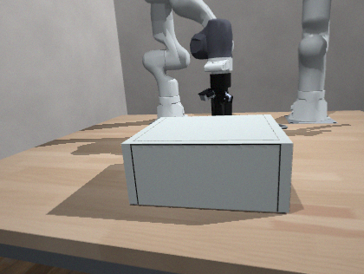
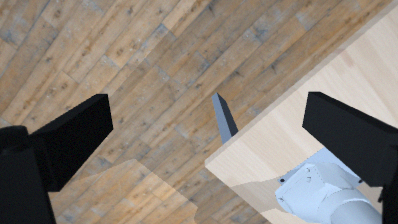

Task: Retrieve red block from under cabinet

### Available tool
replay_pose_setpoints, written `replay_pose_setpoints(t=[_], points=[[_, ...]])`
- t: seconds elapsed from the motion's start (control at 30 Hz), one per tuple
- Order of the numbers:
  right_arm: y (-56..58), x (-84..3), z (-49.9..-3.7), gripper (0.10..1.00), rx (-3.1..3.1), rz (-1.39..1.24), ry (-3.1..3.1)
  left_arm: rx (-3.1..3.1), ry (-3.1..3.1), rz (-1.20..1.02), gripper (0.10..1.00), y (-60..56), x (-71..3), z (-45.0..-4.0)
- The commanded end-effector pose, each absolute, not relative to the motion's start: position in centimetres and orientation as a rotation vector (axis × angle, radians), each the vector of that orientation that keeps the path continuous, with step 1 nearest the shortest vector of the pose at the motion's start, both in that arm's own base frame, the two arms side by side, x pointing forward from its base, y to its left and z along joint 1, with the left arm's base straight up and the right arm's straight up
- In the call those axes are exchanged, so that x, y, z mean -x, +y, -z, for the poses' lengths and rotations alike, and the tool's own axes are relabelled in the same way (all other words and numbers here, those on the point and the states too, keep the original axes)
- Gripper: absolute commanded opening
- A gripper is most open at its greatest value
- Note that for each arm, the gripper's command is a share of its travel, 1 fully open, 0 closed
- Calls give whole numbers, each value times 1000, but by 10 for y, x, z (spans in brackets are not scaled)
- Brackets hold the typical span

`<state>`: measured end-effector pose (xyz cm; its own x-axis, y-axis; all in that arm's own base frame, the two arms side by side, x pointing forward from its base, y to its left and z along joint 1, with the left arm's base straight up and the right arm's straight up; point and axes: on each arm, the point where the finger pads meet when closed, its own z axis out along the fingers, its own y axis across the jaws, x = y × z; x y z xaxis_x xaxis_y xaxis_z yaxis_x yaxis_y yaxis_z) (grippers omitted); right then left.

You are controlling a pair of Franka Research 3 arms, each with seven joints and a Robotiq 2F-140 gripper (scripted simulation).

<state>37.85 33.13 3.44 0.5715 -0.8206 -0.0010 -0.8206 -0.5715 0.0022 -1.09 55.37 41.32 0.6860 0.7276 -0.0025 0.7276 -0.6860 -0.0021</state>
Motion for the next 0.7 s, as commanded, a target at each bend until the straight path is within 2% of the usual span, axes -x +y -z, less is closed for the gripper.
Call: replay_pose_setpoints(t=[0.0,0.43,0.47,0.67], points=[[331,-379,-34,402,-2782,0,-1460,2883,-1245,-5,1000,554,11,-413],[331,-379,-34,402,-2782,0,-1460,2883,-1245,-5,1000,554,11,-413],[331,-379,-34,99,-2782,0,-1460,2883,-1245,-5,1000,554,11,-413],[331,-379,-34,99,-2782,0,-1460,2883,-1245,-5,1000,554,11,-413]])
